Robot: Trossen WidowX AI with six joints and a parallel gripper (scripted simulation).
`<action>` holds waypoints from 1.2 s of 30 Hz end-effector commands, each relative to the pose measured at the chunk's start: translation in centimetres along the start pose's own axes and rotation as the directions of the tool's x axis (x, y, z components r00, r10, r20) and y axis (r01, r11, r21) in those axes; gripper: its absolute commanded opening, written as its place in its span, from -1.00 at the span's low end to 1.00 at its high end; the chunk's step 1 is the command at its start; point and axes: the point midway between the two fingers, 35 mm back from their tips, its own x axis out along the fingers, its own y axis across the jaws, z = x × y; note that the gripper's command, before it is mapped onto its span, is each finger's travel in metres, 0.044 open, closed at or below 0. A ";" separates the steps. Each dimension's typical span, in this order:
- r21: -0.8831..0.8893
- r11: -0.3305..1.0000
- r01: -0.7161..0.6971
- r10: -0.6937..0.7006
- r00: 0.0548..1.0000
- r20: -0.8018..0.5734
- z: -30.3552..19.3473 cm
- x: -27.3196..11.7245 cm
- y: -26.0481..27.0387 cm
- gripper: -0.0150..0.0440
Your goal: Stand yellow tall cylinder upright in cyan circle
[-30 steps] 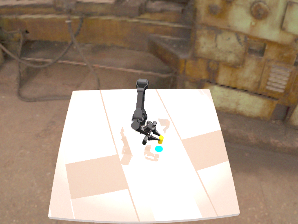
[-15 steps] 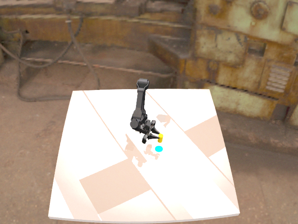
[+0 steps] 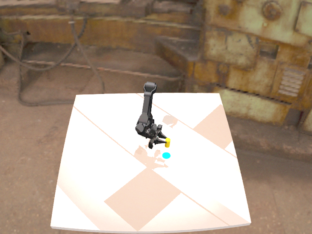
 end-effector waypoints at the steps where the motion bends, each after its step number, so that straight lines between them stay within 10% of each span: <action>1: -0.006 1.000 -0.006 0.006 1.000 0.008 0.1 -0.1 0.2 -0.14; 36: -0.006 1.000 -0.006 0.006 1.000 0.008 -4.4 0.5 -0.8 -0.14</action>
